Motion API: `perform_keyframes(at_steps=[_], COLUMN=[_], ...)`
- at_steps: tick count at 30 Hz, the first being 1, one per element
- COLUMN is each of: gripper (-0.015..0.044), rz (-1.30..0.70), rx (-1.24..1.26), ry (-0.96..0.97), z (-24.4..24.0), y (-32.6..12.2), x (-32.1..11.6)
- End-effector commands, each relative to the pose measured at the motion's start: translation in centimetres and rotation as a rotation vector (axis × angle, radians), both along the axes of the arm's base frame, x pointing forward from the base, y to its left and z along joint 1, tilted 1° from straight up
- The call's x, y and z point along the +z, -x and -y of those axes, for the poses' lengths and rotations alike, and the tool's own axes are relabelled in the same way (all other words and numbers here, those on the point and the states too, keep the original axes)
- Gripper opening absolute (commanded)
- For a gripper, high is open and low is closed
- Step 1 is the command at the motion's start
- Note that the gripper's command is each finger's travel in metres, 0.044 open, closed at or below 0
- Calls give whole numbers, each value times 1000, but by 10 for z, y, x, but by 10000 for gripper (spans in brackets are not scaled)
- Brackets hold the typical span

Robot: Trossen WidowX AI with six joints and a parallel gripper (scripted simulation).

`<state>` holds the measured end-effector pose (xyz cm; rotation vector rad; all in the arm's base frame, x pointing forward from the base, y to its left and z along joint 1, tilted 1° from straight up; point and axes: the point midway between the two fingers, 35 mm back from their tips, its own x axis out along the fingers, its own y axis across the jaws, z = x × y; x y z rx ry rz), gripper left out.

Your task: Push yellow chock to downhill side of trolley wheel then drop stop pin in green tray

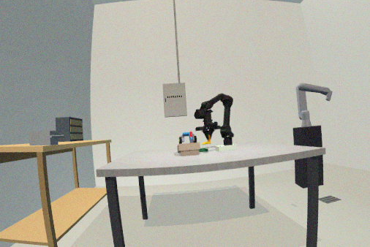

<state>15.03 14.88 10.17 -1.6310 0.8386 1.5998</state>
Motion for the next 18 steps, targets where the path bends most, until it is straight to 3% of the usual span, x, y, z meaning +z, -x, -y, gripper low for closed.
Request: perform_keyframes(at_steps=[1,18], gripper=[0,0], rz=[3,3], rx=[-3,-3], ry=[2,3], z=[1,3], y=[0,2], x=[14,73])
